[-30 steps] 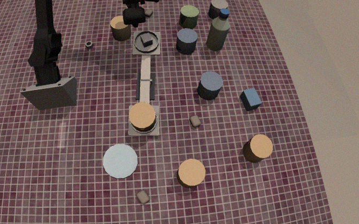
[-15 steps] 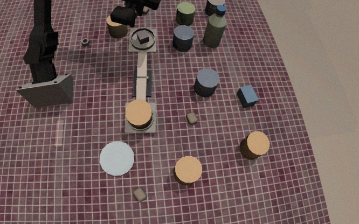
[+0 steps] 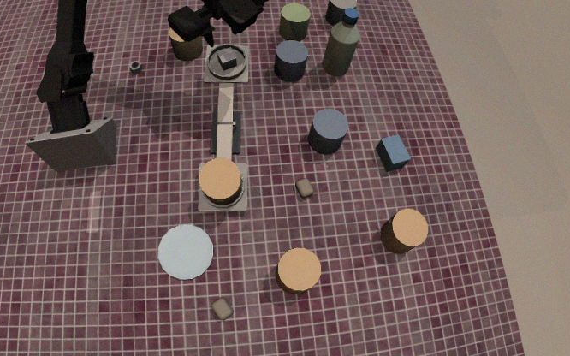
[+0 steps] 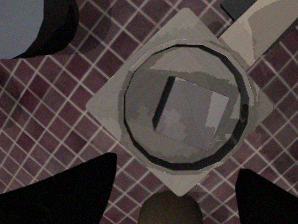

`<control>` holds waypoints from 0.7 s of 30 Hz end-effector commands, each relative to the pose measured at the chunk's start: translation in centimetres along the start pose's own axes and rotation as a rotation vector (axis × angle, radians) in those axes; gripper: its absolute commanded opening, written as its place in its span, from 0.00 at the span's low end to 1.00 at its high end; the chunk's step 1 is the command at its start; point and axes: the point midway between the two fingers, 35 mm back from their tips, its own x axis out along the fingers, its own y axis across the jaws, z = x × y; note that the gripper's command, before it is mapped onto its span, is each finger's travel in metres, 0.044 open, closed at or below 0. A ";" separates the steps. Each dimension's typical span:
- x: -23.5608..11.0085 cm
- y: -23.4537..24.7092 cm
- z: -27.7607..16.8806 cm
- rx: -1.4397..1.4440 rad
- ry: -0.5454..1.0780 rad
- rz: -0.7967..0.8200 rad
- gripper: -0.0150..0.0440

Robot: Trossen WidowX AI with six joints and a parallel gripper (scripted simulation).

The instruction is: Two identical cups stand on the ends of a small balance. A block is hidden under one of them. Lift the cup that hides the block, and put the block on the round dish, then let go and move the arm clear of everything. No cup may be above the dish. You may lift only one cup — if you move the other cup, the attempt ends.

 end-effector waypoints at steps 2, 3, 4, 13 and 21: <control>-0.3 -0.3 1.1 0.180 0.004 -0.004 0.69; -0.4 -0.3 1.3 0.214 0.005 -0.004 0.69; -0.4 -0.4 1.5 0.242 0.006 -0.004 0.69; -0.1 -0.4 1.6 0.265 0.007 -0.004 0.69; 1.4 -0.4 1.6 0.264 0.007 -0.004 0.69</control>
